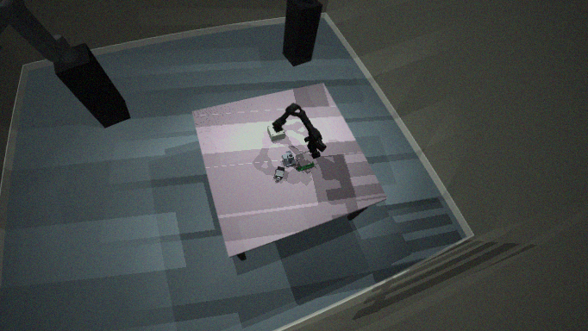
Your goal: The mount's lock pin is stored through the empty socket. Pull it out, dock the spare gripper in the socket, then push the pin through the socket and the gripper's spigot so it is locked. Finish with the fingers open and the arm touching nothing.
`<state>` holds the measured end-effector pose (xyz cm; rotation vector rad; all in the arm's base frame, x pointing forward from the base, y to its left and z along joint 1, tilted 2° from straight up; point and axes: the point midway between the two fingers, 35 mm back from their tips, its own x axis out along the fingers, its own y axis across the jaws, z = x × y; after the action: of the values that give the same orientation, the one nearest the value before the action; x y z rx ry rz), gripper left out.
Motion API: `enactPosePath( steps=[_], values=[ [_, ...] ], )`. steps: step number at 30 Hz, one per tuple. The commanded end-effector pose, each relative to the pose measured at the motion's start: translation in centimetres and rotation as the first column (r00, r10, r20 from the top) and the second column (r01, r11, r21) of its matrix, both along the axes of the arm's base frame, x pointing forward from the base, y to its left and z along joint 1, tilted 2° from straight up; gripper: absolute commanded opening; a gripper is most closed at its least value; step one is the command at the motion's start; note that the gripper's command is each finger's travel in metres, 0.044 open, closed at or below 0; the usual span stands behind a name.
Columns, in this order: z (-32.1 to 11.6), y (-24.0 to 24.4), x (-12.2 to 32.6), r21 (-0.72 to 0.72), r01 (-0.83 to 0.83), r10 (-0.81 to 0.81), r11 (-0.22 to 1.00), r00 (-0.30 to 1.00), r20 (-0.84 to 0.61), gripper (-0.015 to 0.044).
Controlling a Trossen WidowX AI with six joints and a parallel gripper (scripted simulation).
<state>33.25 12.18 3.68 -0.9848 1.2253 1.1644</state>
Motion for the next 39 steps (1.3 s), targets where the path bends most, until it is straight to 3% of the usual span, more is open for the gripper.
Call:
enactPosePath(
  steps=[1,25,39],
  values=[
    [0.3,0.3,1.3,0.001,0.002,-0.002,1.0,1.0,0.004,0.0],
    [0.7,1.6,8.2,0.002,0.017,-0.017,1.0,1.0,0.009,0.0],
    [-0.9,1.7,8.5,0.002,0.017,-0.017,1.0,1.0,0.007,0.0]
  ],
)
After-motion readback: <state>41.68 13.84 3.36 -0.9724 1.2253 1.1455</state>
